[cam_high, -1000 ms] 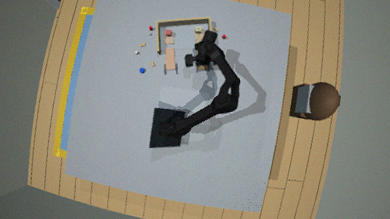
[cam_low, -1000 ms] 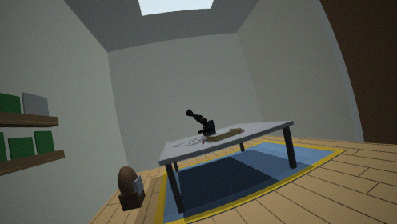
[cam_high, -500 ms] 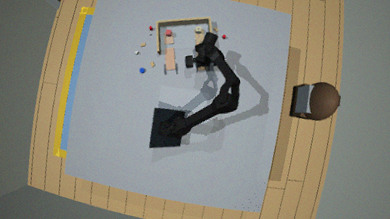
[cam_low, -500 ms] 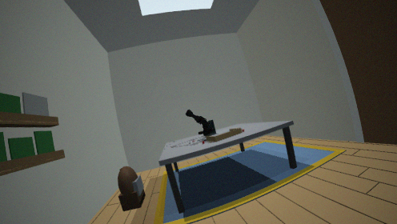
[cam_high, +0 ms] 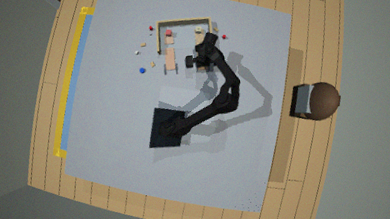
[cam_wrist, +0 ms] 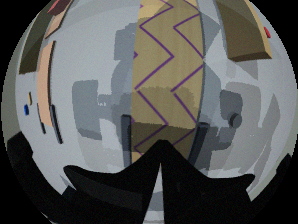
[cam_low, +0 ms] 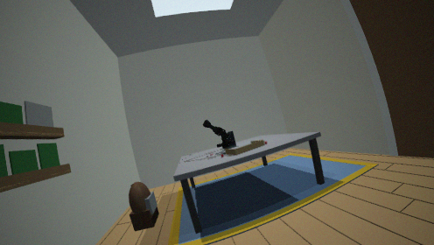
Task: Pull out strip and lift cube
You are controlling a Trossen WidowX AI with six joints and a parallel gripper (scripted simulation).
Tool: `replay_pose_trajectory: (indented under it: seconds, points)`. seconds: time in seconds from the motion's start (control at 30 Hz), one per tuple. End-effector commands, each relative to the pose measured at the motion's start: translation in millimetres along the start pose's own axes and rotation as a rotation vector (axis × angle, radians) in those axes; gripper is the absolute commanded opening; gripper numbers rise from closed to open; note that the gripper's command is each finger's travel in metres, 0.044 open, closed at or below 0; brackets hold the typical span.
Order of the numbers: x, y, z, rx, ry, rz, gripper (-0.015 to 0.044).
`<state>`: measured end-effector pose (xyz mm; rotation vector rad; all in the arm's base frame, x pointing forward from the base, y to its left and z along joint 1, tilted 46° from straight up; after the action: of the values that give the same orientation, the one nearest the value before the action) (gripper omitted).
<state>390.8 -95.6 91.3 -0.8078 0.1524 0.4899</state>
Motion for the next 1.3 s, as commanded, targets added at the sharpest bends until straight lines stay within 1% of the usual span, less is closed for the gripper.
replay_pose_trajectory:
  seconds: [0.0, 1.03, 1.27]
  points:
    - [-0.2, 0.1, -1.4, 0.005, -0.002, 0.002, 0.0000]
    - [0.3, -0.1, -4.0, 0.005, -0.002, 0.002, 0.0000]
    - [-7.6, 1.9, -4.1, 0.005, -0.002, 0.003, 0.0000]
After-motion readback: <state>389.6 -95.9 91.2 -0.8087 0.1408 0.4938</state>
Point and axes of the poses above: the point midway between the two fingers, 35 mm back from their tips, its own z axis back along the fingers, its own y axis across the jaws, x = y × z, the point moved 8 cm from there along z, back along the fingers, and after that the axes turned 14 degrees about z, right-handed, at the moved point
